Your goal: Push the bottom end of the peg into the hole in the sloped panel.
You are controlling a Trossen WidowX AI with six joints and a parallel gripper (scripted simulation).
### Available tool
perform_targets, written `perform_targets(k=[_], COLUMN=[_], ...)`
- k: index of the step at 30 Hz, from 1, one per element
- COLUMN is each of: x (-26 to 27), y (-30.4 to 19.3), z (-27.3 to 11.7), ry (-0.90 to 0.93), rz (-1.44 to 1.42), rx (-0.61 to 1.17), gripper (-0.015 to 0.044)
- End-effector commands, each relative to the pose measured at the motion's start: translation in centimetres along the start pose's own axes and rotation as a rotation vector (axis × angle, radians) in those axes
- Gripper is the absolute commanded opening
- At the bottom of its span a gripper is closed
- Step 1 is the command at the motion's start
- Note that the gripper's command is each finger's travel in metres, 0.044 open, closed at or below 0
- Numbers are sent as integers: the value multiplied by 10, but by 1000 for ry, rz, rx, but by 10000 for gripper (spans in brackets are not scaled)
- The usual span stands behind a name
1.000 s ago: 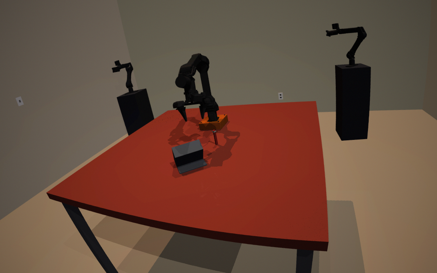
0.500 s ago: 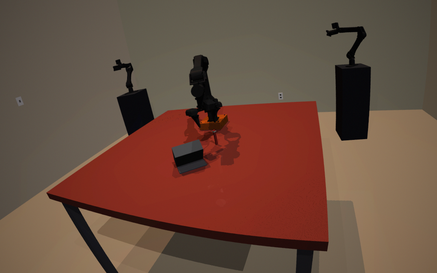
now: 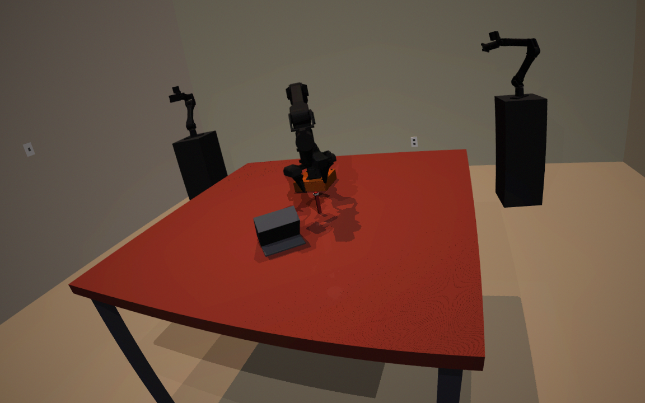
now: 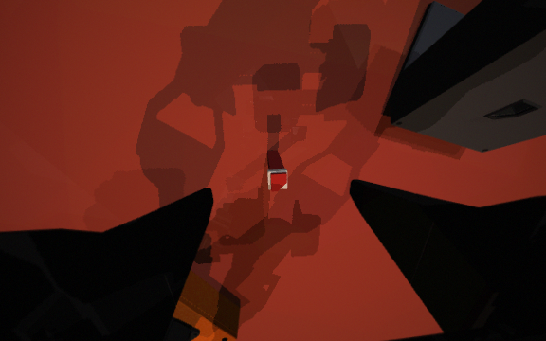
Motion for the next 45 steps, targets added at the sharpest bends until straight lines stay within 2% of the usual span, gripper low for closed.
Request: perform_targets(k=[1,38,45], x=[0,1,1], y=[0,-2,-2], z=[7,62,59], ry=[0,1,2], rz=[4,4,2], rx=[8,8,4], gripper=[440,440,256])
Point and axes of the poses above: the point midway between the two fingers, 35 mm back from their tips, its own z axis out along the fingers, its own x axis across the jaws, y = z × x, the point moved 8 cm from there along -z, back along the fingers, and after that the axes turned 5 degrees about z, right-handed, at the moved point
